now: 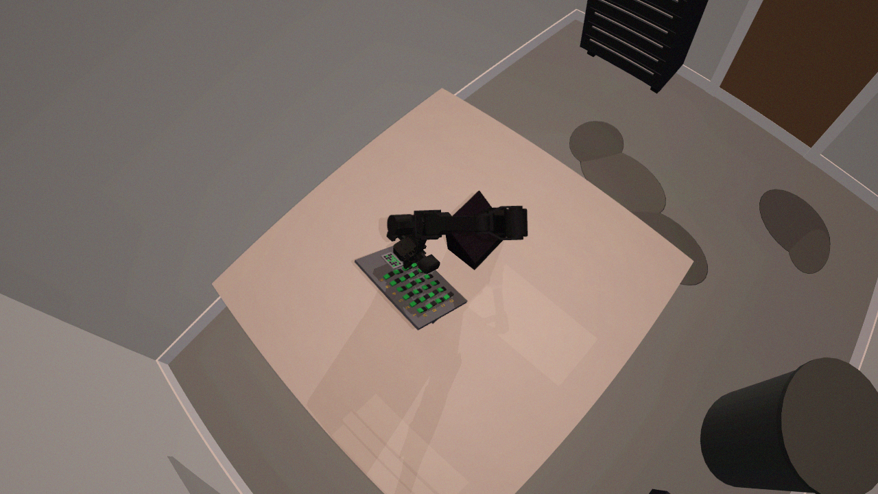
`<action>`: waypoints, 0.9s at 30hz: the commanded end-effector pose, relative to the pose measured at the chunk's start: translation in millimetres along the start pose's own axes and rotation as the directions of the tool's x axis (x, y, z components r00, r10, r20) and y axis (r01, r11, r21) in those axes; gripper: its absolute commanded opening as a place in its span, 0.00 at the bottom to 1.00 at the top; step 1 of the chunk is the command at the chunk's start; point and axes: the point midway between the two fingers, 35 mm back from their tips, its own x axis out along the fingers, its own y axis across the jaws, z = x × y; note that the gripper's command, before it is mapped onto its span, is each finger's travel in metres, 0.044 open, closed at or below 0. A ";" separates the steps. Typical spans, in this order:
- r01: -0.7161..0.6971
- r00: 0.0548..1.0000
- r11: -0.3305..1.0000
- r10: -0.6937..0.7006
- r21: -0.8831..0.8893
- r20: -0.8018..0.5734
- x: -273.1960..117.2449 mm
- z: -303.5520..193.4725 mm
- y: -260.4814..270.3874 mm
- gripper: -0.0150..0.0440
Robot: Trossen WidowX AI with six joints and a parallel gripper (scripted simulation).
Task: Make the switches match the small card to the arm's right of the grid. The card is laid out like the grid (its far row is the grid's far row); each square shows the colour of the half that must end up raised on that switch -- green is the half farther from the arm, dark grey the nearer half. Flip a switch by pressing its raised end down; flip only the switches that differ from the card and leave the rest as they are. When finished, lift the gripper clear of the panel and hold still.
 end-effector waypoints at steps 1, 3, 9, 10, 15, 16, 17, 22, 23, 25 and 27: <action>0.005 1.000 1.000 -0.005 0.006 -0.004 1.0 -1.0 -0.7 0.25; 0.005 1.000 1.000 -0.005 0.006 -0.004 1.3 -1.0 -0.7 0.25; 0.003 1.000 1.000 -0.003 0.001 0.000 -7.0 -0.3 -1.2 0.25; 0.006 1.000 1.000 -0.006 0.002 0.002 -17.2 -0.3 -2.4 0.25; 0.009 1.000 1.000 -0.009 0.007 0.019 -63.5 -3.6 -1.5 0.25; 0.009 1.000 1.000 -0.009 0.007 0.019 -63.5 -3.6 -1.5 0.25; 0.009 1.000 1.000 -0.009 0.007 0.019 -63.5 -3.6 -1.5 0.25; 0.011 1.000 1.000 -0.011 0.008 0.016 -65.9 3.7 26.0 0.25; 0.011 1.000 1.000 -0.011 0.008 0.016 -66.7 5.6 37.2 0.25; 0.008 1.000 1.000 -0.008 0.009 0.017 -68.4 7.8 59.6 0.25; 0.005 1.000 1.000 -0.005 0.010 0.018 -69.5 7.9 74.4 0.25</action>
